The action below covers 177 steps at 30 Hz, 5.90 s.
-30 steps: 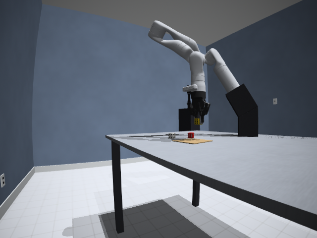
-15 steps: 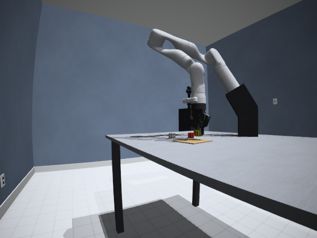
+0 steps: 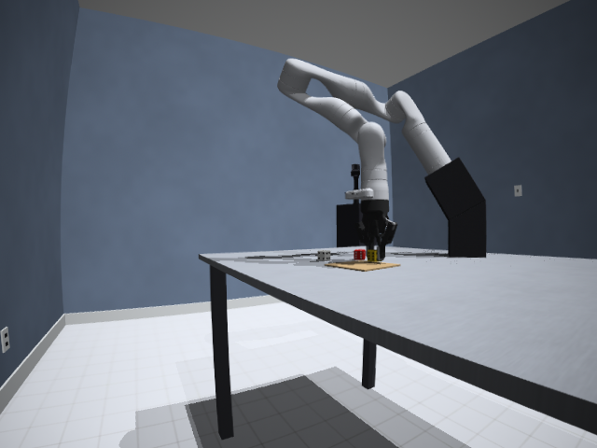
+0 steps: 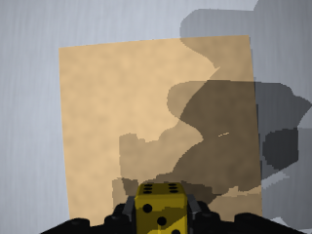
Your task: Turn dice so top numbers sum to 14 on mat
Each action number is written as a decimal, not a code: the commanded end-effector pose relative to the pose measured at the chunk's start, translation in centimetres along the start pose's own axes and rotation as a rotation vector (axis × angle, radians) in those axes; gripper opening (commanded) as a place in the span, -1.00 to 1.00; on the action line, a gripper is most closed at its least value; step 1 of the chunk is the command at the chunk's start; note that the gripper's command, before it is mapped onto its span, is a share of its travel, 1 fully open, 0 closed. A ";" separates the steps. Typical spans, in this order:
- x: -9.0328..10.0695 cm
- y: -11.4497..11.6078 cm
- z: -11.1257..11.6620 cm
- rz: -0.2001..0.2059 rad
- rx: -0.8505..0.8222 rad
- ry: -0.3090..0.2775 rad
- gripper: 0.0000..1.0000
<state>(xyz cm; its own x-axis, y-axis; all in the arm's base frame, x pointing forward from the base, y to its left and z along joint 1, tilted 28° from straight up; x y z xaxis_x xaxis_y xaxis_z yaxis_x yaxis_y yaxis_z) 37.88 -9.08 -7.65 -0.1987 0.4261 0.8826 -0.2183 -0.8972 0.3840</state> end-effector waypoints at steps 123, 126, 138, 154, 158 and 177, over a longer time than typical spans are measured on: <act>-0.4 0.2 0.3 -0.001 -0.006 0.008 -0.47; -0.5 0.2 0.3 -0.001 -0.006 0.008 -0.47; -0.5 0.2 0.3 -0.001 -0.006 0.008 -0.47; -0.5 0.2 0.3 -0.001 -0.006 0.008 -0.47; -0.5 0.2 0.3 -0.001 -0.006 0.008 -0.47; -0.5 0.2 0.3 -0.001 -0.006 0.008 -0.07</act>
<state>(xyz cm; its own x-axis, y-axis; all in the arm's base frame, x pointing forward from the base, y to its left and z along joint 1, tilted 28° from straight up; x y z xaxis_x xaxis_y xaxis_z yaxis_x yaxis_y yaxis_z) 37.95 -9.32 -7.92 -0.1978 0.4270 0.8823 -0.2229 -0.8962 0.3837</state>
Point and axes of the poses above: the point where the finger pads meet when closed, its own x axis back along the fingers, its own y axis across the jaws, z = x × y, the point moved 8 cm from there along x, back along the fingers, and after that the axes turned 5 degrees about -x, right-handed, at the moved point
